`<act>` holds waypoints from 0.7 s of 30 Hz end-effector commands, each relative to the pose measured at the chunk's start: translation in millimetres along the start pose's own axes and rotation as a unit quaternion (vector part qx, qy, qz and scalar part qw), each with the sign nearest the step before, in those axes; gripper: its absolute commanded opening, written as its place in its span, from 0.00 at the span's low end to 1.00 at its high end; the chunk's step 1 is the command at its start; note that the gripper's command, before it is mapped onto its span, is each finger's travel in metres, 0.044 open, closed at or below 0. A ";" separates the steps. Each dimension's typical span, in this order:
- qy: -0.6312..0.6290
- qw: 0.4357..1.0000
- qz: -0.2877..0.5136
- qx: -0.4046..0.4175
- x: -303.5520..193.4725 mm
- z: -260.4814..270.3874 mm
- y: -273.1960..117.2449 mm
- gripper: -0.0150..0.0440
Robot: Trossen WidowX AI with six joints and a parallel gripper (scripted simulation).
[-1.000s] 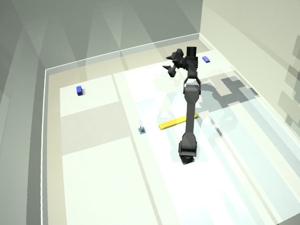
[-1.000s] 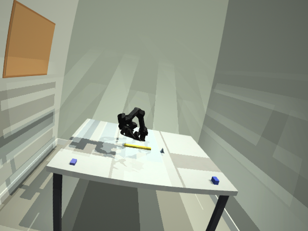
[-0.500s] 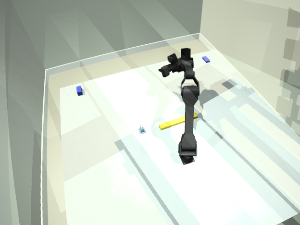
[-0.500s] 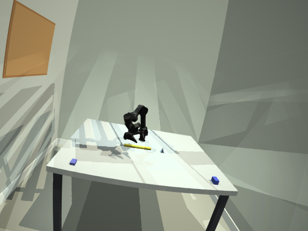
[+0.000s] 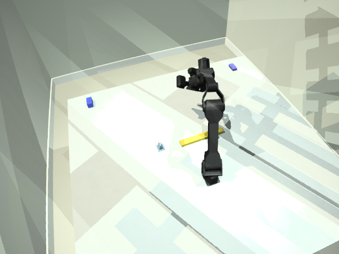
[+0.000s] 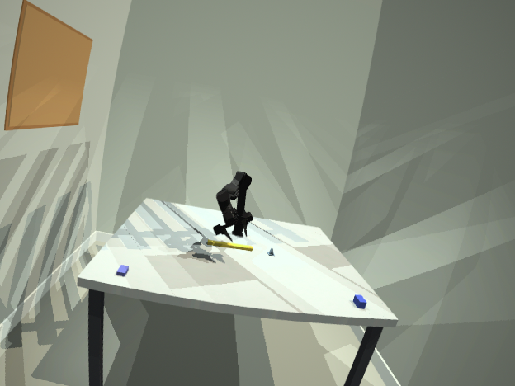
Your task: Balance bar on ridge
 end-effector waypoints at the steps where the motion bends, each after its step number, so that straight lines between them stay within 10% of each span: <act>1: 0.058 0.998 0.026 -0.017 -12.1 7.1 -1.4 0.79; 21: 0.367 0.905 0.138 -0.165 -82.4 54.6 -27.4 0.79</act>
Point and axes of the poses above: the point midway between the two fingers, 35 mm back from their tips, its own y axis out along the fingers, its own z axis across the jaws, x = y × z, the point moved 7 cm from there along -y, back along the fingers, and after that the axes turned 13 degrees about -y, right-handed, at the moved point
